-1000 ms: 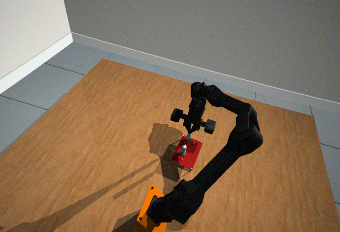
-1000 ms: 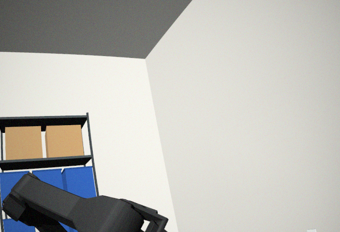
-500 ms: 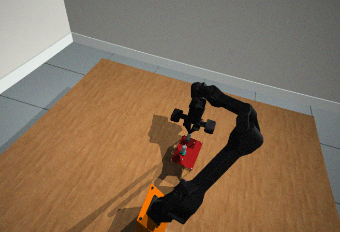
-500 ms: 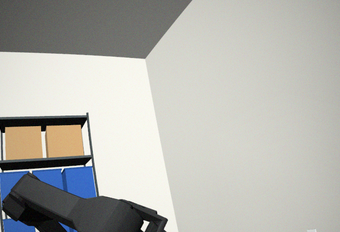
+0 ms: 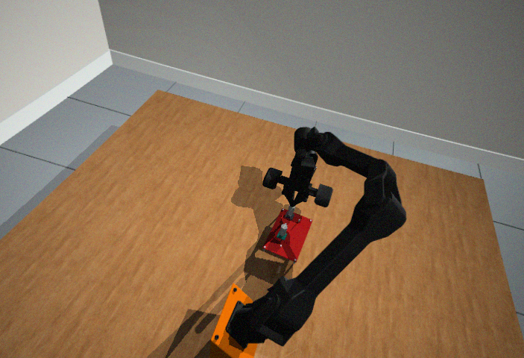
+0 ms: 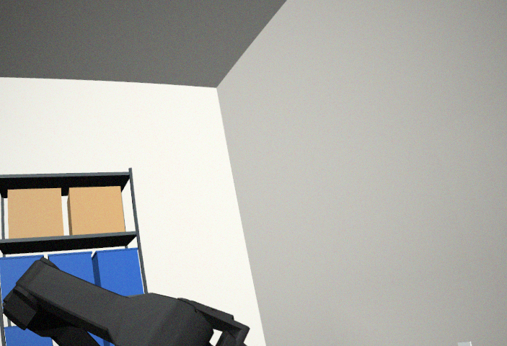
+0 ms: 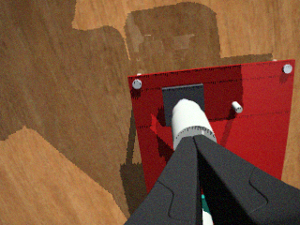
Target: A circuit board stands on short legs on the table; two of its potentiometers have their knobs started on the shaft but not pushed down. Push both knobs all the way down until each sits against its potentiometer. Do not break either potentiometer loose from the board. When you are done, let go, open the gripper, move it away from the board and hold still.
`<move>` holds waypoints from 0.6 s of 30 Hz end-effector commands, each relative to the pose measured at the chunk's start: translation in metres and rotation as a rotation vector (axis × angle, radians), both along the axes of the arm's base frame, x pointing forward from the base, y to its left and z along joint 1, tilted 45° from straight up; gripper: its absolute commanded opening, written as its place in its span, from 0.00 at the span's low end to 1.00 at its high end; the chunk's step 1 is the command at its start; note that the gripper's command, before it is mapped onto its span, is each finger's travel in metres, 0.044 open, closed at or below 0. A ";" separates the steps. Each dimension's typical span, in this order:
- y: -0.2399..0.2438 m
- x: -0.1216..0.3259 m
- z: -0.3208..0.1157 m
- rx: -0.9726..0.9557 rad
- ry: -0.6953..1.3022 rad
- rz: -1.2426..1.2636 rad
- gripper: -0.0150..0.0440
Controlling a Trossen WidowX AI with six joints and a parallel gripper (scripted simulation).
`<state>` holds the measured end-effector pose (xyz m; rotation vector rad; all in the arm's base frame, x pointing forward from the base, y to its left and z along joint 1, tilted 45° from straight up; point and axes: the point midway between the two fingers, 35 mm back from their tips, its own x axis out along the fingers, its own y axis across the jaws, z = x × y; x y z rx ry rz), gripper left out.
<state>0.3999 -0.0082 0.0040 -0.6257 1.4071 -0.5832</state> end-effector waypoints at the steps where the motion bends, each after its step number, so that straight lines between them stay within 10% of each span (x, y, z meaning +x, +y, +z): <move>1: -0.009 0.002 -0.006 -0.003 -0.002 -0.016 0.25; 18: -0.011 0.002 -0.008 -0.003 -0.002 -0.016 0.25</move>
